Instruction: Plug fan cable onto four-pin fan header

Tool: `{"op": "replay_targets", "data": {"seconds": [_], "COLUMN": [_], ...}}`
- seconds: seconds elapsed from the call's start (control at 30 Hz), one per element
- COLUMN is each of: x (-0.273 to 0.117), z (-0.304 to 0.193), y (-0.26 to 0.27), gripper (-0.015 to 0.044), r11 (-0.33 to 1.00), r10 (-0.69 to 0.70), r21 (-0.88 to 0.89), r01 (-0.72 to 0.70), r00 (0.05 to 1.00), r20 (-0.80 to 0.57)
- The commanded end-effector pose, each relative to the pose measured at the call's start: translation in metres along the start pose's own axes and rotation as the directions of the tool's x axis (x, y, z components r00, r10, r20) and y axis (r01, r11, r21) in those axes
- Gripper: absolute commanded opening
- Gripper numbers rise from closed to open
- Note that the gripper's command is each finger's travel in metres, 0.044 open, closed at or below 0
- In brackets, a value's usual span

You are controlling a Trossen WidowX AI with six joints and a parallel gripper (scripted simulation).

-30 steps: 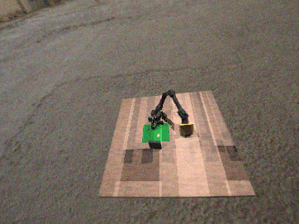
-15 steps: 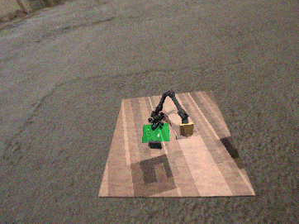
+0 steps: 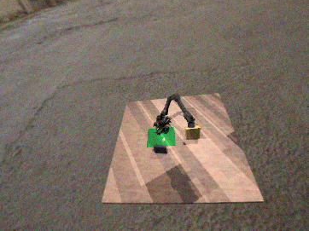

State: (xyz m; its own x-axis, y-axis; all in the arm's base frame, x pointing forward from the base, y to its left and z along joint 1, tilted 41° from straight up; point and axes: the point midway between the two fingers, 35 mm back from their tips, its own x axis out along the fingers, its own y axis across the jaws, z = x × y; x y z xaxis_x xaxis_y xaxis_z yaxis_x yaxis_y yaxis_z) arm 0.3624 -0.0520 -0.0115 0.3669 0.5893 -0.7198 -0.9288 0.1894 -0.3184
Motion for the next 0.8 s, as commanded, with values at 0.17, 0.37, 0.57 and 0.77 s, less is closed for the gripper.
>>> {"op": "replay_targets", "data": {"seconds": [0.17,0.37,0.57,0.77], "x": [0.0006,0.0006,0.0006,0.0006], "z": [-0.0028,-0.0028,-0.0028,-0.0028], "y": [0.0001,0.0001,0.0001,0.0001], "gripper": [0.0000,0.0000,0.0000,0.0000], "r11": [1.000,1.000,1.000,1.000], "r10": [0.000,0.000,0.000,0.000], "r21": [0.000,0.000,0.000,0.000], "r01": [0.000,0.000,0.000,0.000], "r00": [1.000,1.000,1.000,1.000], "r20": [0.000,0.000,0.000,0.000]}}
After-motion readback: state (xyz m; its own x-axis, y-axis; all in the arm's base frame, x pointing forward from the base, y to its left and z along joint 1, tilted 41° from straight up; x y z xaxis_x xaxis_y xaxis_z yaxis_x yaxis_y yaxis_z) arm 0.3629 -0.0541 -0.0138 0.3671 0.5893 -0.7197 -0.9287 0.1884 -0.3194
